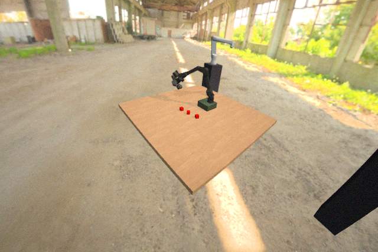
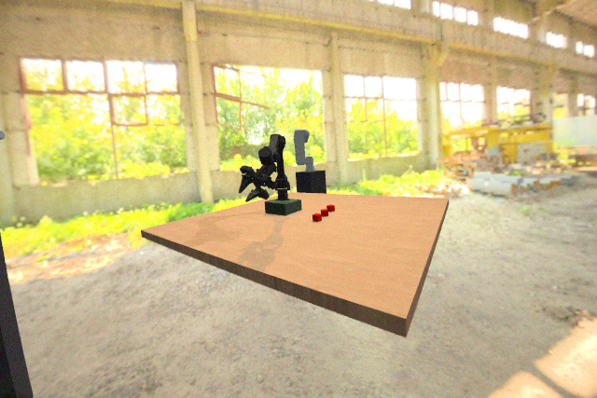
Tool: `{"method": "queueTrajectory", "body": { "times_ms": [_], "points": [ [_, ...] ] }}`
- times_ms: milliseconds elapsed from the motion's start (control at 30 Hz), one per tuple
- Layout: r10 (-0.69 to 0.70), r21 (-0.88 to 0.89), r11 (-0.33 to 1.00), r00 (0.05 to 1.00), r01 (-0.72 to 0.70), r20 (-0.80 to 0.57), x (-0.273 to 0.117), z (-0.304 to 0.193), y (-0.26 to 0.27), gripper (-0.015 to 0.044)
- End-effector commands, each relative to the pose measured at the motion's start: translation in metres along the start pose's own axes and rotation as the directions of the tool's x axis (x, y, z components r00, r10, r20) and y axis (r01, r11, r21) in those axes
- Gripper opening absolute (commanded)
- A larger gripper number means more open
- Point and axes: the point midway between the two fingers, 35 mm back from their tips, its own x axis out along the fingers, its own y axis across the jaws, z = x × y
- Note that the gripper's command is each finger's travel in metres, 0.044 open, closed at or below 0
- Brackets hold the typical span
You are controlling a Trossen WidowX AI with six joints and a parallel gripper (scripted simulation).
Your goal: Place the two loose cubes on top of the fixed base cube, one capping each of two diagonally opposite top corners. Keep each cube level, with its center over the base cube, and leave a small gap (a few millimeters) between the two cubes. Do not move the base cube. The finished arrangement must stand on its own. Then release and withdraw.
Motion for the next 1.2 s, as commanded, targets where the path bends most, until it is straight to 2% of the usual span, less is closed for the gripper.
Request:
{"method": "queueTrajectory", "body": {
  "times_ms": [0,133,300,467,633,933,1167],
  "points": [
    [0.136,-0.250,0.964,0.980,-0.096,0.148,-0.036,0.054,0.032,0.0265],
    [0.282,-0.475,0.868,0.929,-0.142,0.238,-0.073,0.091,0.070,0.0265],
    [0.470,-0.718,0.683,0.834,-0.136,0.289,-0.128,0.122,0.119,0.0265],
    [0.644,-0.890,0.451,0.716,-0.070,0.270,-0.188,0.135,0.168,0.0265],
    [0.769,-0.971,0.238,0.606,0.021,0.201,-0.242,0.131,0.206,0.0265],
    [0.774,-0.973,0.230,0.602,0.024,0.198,-0.243,0.131,0.209,0.0265],
    [0.774,-0.973,0.230,0.601,0.024,0.198,-0.207,0.143,0.254,0.0265]
  ]
}}
